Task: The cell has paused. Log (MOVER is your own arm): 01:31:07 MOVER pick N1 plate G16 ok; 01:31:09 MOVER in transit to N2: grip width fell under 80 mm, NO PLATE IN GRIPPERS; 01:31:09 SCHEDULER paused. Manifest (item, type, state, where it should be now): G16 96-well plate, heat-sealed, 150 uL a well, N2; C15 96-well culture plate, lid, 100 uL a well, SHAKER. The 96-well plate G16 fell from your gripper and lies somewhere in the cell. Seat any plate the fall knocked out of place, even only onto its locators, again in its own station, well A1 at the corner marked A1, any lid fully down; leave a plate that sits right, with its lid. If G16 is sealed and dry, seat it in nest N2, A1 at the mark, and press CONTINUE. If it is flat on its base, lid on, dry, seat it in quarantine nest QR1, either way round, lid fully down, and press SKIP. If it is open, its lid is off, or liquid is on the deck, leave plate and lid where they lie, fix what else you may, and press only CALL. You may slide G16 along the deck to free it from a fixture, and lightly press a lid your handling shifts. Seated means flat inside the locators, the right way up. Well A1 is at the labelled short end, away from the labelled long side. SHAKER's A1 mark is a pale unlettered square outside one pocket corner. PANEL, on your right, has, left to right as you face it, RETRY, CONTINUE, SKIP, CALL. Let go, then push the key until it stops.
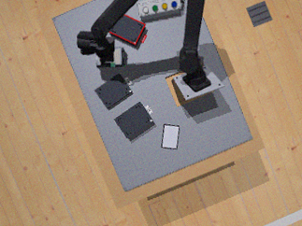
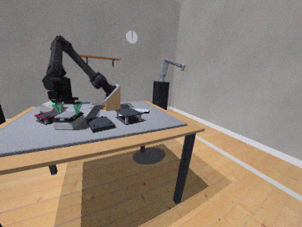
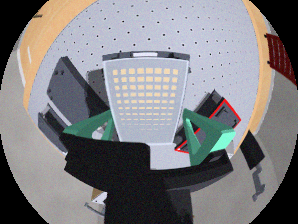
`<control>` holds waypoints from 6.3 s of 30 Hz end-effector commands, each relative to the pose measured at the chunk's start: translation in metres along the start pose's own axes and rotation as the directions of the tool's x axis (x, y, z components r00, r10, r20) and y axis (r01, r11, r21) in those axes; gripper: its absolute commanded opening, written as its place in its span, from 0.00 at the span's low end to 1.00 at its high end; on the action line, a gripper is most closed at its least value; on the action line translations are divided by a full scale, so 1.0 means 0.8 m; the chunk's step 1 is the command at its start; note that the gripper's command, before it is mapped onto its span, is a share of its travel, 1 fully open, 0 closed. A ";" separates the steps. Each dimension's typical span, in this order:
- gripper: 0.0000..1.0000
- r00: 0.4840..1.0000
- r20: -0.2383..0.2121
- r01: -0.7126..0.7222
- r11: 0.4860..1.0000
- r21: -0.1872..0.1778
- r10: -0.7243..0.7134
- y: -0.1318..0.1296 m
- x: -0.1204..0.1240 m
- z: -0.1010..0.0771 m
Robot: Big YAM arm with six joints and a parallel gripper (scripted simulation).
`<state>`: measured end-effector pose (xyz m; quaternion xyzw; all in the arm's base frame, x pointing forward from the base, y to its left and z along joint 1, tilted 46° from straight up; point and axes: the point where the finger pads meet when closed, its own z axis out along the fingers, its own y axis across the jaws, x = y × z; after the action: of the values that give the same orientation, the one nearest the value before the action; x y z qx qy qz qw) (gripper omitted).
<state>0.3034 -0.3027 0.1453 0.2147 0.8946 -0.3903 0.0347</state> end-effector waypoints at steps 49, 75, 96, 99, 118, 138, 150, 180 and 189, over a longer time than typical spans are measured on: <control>1.00 1.000 0.022 -0.019 1.000 -0.001 0.019 -0.004 -0.012 -0.050; 1.00 0.817 0.016 0.577 0.817 0.007 -0.577 0.011 0.078 -0.131; 1.00 0.350 -0.013 0.937 0.350 -0.018 -0.937 0.016 0.141 -0.178; 1.00 0.300 0.002 0.954 0.300 -0.001 -0.954 0.016 0.137 -0.182; 1.00 0.128 0.007 0.992 0.128 0.000 -0.992 0.067 0.144 -0.185; 1.00 0.139 0.015 0.990 0.139 0.009 -0.990 0.182 0.159 -0.186; 1.00 0.139 0.015 0.990 0.139 0.008 -0.990 0.232 0.191 -0.186; 1.00 0.139 0.017 0.990 0.140 0.005 -0.990 0.348 0.315 -0.185; 1.00 0.140 0.017 0.990 0.140 0.004 -0.990 0.366 0.355 -0.185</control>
<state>0.1924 0.0755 -0.0092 -0.4336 0.8158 -0.3067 -0.2292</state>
